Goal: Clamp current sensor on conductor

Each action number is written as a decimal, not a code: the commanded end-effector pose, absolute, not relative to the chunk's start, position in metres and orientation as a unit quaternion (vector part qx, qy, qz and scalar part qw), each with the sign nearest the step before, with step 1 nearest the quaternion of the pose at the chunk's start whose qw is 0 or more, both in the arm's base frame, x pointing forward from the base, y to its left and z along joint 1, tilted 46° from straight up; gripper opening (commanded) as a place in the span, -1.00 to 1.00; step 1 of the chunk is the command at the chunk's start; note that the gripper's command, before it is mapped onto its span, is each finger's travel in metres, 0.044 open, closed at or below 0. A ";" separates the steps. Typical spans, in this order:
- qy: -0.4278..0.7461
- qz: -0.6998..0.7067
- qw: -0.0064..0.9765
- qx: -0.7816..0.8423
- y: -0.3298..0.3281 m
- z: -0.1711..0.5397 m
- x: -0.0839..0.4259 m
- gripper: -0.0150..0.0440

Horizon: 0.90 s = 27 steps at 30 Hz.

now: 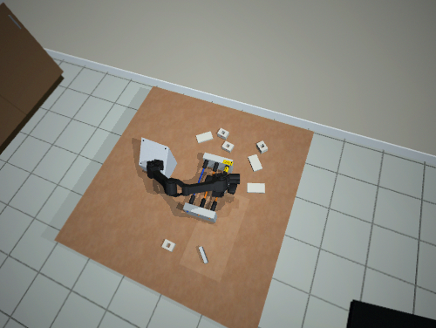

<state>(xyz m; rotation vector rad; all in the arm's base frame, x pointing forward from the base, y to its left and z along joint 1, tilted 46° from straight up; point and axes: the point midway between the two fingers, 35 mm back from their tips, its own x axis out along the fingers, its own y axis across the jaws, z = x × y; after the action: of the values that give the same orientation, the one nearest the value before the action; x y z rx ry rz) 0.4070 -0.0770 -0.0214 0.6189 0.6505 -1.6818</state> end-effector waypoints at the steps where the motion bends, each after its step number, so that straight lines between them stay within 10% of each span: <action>1: 0.279 -0.721 0.579 0.260 -0.082 -0.026 0.404 1.00; 27: 0.278 -0.720 0.579 0.264 -0.080 -0.024 0.406 0.46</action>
<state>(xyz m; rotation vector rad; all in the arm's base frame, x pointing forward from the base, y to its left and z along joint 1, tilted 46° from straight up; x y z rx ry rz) 0.4057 -0.0797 -0.0240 0.6169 0.6519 -1.6833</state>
